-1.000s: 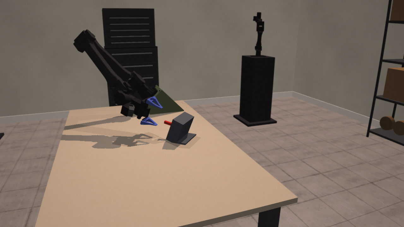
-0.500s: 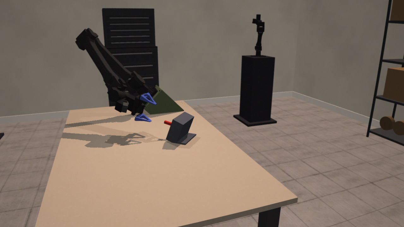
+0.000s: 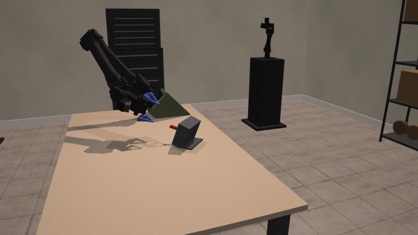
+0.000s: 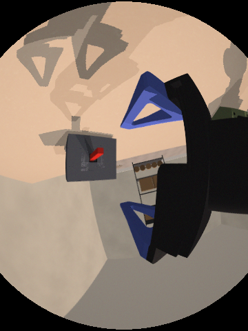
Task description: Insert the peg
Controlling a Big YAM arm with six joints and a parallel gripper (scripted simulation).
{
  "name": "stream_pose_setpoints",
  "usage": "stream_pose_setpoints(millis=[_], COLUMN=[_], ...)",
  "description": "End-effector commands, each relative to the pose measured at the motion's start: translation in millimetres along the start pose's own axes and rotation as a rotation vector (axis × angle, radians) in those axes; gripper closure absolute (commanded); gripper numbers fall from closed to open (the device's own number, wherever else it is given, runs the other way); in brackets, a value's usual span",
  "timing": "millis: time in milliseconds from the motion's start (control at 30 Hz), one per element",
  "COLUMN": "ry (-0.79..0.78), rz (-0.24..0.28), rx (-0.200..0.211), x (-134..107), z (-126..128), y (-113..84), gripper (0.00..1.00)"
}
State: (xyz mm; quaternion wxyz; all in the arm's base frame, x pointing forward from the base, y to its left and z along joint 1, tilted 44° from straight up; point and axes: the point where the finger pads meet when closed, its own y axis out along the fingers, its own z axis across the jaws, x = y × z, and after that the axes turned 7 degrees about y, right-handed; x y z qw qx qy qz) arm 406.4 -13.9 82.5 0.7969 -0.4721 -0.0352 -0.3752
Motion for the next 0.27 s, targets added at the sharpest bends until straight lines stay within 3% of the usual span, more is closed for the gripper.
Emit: stream_pose_setpoints(millis=[0,233], ry=[-0.015,-0.009], rz=[0.001,-0.001], rx=[0.013,0.007], x=[-0.6,0.0], z=[14.8,8.1], y=[-6.3,-5.0], gripper=[0.0,0.0])
